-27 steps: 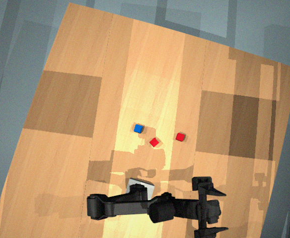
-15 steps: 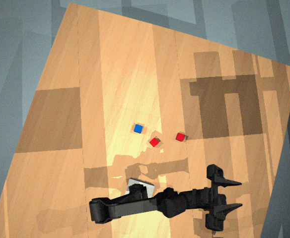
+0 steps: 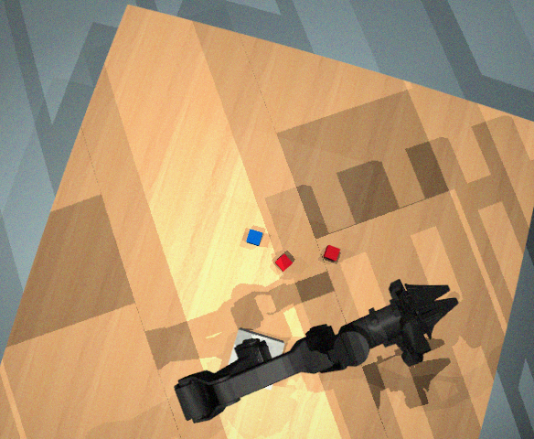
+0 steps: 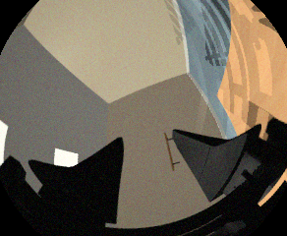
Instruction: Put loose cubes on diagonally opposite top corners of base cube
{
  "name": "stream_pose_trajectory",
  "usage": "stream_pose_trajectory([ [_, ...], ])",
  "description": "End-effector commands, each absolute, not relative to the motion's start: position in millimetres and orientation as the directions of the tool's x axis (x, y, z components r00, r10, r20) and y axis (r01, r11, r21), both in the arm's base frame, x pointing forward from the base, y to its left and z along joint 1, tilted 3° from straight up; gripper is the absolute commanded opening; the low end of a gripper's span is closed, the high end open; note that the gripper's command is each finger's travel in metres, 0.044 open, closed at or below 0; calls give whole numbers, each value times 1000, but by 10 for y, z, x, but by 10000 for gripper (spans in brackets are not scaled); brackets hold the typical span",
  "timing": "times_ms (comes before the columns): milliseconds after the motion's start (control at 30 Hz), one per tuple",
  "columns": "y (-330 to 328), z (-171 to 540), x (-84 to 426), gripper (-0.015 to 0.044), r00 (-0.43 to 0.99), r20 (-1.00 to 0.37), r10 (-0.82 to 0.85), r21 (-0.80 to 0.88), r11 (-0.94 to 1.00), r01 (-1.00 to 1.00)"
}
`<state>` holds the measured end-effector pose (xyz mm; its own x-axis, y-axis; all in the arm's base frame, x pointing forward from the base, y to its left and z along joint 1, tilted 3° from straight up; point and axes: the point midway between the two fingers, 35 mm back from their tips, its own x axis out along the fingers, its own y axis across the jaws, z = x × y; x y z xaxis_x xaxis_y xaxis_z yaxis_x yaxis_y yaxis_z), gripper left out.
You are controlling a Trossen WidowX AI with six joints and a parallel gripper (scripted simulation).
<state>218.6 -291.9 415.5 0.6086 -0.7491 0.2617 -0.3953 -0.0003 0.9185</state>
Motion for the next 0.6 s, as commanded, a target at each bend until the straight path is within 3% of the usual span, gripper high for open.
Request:
stream_pose_trajectory([
  [0,-2857,3783,2525,265,686,89,-723,996,51,-76],
  [267,-2605,3162,2937,265,759,-180,-626,903,201,380],
  [567,-2145,2487,3219,265,755,-466,-461,557,510,656],
])
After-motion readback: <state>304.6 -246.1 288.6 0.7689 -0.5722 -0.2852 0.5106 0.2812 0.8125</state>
